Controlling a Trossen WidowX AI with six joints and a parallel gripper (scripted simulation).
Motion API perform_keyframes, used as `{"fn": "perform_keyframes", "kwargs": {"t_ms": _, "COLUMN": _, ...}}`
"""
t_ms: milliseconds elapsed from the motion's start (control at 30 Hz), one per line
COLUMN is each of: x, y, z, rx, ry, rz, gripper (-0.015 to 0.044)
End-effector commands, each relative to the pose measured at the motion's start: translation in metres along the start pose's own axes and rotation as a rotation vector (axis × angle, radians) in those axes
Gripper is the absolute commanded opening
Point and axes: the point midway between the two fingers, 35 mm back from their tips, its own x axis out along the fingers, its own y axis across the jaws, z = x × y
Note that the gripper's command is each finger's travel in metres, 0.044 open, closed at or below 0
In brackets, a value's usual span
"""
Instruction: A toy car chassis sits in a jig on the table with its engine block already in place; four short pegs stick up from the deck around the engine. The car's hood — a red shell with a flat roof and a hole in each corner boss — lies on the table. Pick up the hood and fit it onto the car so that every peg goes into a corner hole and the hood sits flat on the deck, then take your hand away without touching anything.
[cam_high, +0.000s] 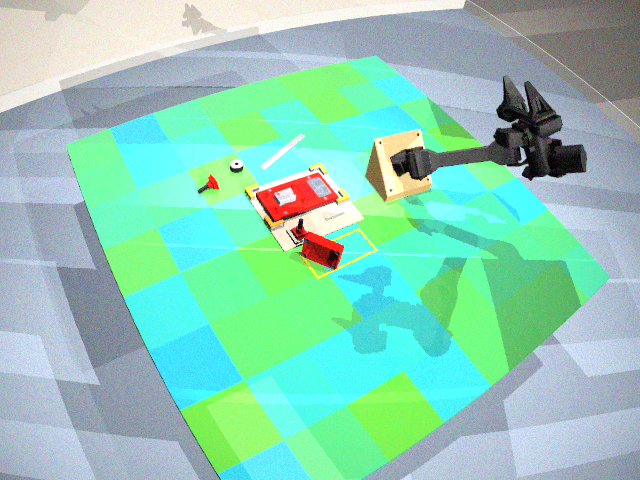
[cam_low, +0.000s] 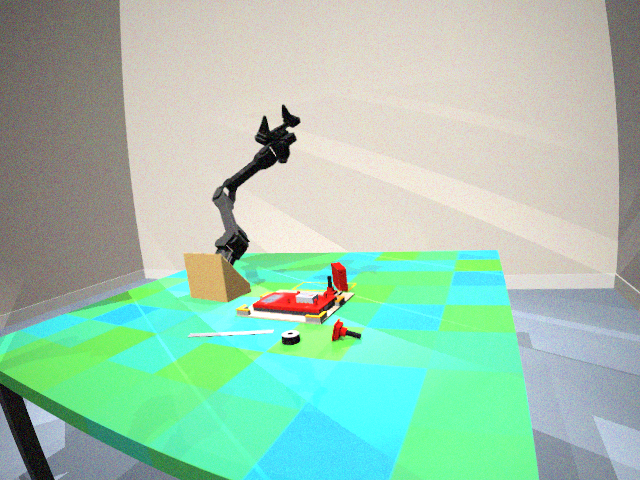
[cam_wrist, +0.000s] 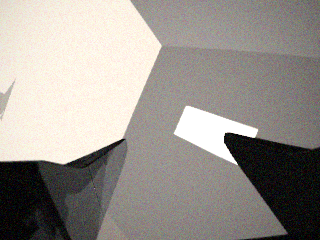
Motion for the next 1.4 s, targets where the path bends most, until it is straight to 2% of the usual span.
{"fn": "perform_keyframes", "kwargs": {"t_ms": 0, "x": 0.0, "y": -0.001, "z": 0.003, "rx": 0.003, "ry": -0.006, "rz": -0.003, "gripper": 0.0414}}
{"fn": "perform_keyframes", "kwargs": {"t_ms": 267, "x": 0.015, "y": -0.014, "z": 0.121, "rx": 0.169, "ry": -0.312, "rz": -0.028, "gripper": 0.0204}}
{"fn": "perform_keyframes", "kwargs": {"t_ms": 533, "x": 0.01, "y": 0.014, "z": 0.246, "rx": 0.374, "ry": -0.652, "rz": 0.196, "gripper": 0.0}}
{"fn": "perform_keyframes", "kwargs": {"t_ms": 767, "x": -0.007, "y": 0.058, "z": 0.325, "rx": 0.535, "ry": -0.825, "rz": 0.532, "gripper": 0.0}}
{"fn": "perform_keyframes", "kwargs": {"t_ms": 1000, "x": -0.038, "y": 0.116, "z": 0.386, "rx": 0.699, "ry": -0.857, "rz": 1.016, "gripper": 0.0}}
{"fn": "perform_keyframes", "kwargs": {"t_ms": 1200, "x": -0.073, "y": 0.167, "z": 0.42, "rx": 0.821, "ry": -0.708, "rz": 1.501, "gripper": 0.0}}
{"fn": "perform_keyframes", "kwargs": {"t_ms": 1367, "x": -0.107, "y": 0.205, "z": 0.435, "rx": 0.894, "ry": -0.414, "rz": 1.924, "gripper": 0.0}}
